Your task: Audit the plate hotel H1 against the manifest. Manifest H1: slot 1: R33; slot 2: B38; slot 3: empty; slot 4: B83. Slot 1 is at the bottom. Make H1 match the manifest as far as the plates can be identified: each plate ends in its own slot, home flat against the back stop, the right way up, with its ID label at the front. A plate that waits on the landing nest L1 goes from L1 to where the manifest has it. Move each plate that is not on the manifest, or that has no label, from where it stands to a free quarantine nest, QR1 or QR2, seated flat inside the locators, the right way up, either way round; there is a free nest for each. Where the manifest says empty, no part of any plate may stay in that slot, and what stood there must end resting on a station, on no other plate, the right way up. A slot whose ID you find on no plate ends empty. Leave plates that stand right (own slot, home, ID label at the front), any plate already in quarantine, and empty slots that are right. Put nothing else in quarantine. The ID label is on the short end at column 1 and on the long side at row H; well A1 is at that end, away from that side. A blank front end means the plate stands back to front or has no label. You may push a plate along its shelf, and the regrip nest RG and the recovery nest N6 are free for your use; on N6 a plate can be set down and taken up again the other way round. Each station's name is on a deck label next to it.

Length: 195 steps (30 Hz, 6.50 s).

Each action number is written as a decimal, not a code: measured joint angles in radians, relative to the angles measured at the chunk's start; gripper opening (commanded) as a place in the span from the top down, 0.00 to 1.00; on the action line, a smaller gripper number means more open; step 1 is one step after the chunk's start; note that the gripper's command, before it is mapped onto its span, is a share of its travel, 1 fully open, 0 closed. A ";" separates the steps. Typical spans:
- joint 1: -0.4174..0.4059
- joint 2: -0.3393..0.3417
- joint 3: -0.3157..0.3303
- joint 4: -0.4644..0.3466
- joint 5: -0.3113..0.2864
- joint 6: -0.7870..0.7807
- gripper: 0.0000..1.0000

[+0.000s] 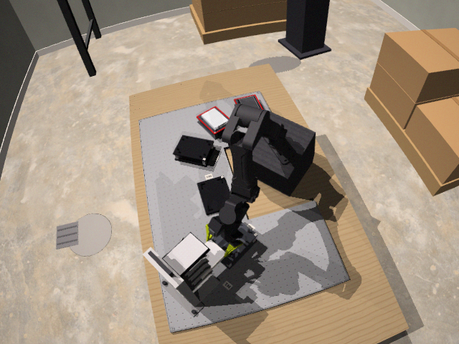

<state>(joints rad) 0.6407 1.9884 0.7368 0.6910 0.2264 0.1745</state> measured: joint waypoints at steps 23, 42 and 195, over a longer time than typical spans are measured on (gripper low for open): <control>-0.001 0.006 0.014 -0.005 -0.003 -0.001 0.14; -0.009 0.040 0.054 -0.011 -0.010 -0.006 0.14; 0.048 -0.024 -0.191 0.178 0.041 0.026 1.00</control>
<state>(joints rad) 0.6888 1.9644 0.5461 0.8692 0.2672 0.2008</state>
